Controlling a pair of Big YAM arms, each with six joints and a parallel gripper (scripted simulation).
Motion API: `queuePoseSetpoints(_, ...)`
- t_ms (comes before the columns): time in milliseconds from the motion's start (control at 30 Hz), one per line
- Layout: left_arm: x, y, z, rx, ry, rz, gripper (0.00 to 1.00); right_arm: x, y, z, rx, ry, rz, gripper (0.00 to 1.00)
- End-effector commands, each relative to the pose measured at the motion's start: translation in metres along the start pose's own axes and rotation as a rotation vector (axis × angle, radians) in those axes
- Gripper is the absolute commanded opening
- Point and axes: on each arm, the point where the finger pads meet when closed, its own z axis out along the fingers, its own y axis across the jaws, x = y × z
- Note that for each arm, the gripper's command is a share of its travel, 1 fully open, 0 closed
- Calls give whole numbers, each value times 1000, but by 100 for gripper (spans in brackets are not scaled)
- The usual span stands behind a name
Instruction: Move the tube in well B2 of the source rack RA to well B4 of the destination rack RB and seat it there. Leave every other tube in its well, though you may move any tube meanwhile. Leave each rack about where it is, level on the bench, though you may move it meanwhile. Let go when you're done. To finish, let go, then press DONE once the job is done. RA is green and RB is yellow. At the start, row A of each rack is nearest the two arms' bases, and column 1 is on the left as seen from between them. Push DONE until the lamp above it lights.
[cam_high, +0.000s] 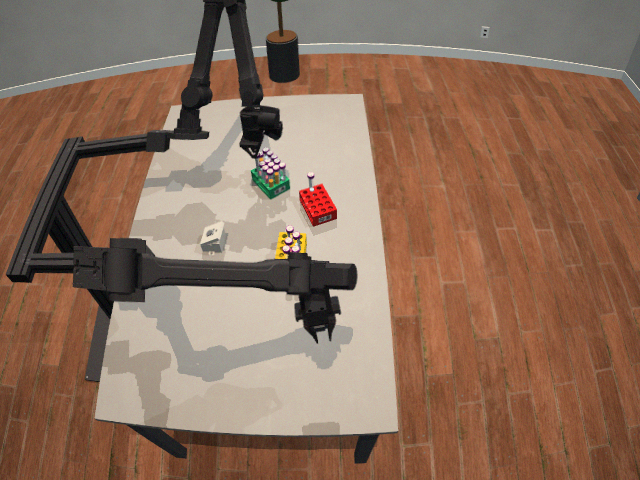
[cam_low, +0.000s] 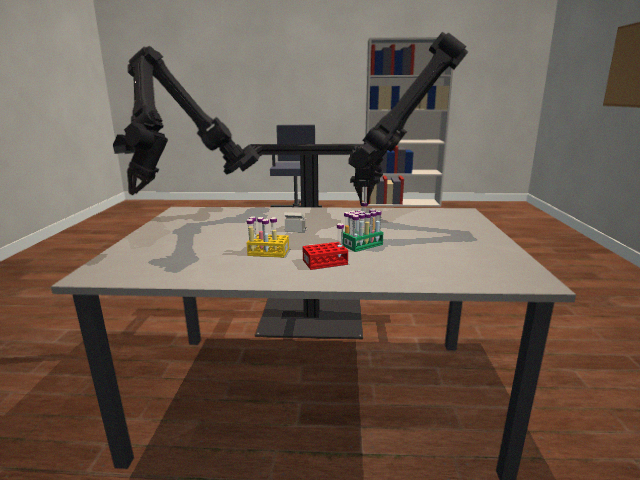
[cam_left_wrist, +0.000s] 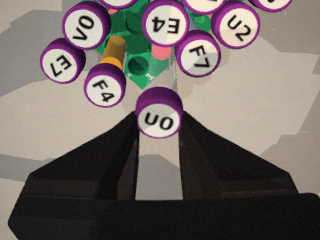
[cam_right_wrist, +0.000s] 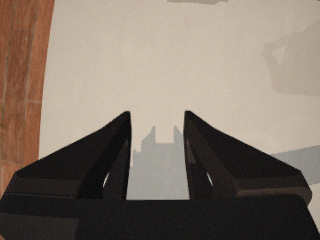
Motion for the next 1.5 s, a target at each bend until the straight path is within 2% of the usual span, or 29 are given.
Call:
queuePoseSetpoints(0, 5, 1, 8, -1, 16, 11, 0, -9, 9, -5, -15, -6, 24, 30)
queuePoseSetpoints(1467, 7, 0, 26, -1, 17, 12, 0, -9, 9, -5, -15, -6, 24, 30)
